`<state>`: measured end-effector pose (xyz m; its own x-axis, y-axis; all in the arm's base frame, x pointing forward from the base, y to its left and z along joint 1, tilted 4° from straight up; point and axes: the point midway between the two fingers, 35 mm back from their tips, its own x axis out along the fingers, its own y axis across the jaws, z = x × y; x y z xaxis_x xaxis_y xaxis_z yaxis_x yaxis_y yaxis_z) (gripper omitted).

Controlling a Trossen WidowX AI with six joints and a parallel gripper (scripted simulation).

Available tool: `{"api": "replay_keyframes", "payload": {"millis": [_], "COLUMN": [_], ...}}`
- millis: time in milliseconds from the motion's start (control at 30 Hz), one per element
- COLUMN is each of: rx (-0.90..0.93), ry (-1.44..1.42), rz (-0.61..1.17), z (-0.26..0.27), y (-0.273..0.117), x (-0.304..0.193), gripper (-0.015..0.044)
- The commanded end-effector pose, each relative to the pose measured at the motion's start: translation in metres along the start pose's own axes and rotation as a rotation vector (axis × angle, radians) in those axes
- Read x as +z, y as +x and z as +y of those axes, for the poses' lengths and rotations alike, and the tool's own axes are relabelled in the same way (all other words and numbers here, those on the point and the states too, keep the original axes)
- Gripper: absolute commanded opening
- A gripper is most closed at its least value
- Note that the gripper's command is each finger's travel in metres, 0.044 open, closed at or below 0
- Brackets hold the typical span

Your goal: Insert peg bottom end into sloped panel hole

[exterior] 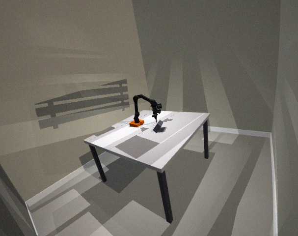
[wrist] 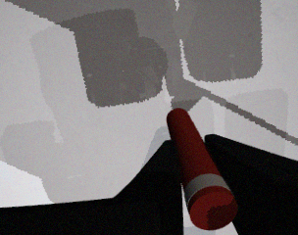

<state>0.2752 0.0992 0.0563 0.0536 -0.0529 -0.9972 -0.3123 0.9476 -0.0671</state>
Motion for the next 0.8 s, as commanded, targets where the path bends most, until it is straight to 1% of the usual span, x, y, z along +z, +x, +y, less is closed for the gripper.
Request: {"api": "replay_keyframes", "payload": {"millis": [0, 367, 767], "rx": [-0.001, -0.003, 0.020], "ry": [0.004, 0.002, 0.060], "rz": [-0.012, -0.011, -0.024], "z": [0.000, 0.001, -0.006], "y": [-0.019, -0.062, -0.063], "x": [0.003, 0.002, 0.002], "gripper": [0.0000, 0.0000, 0.0000]}}
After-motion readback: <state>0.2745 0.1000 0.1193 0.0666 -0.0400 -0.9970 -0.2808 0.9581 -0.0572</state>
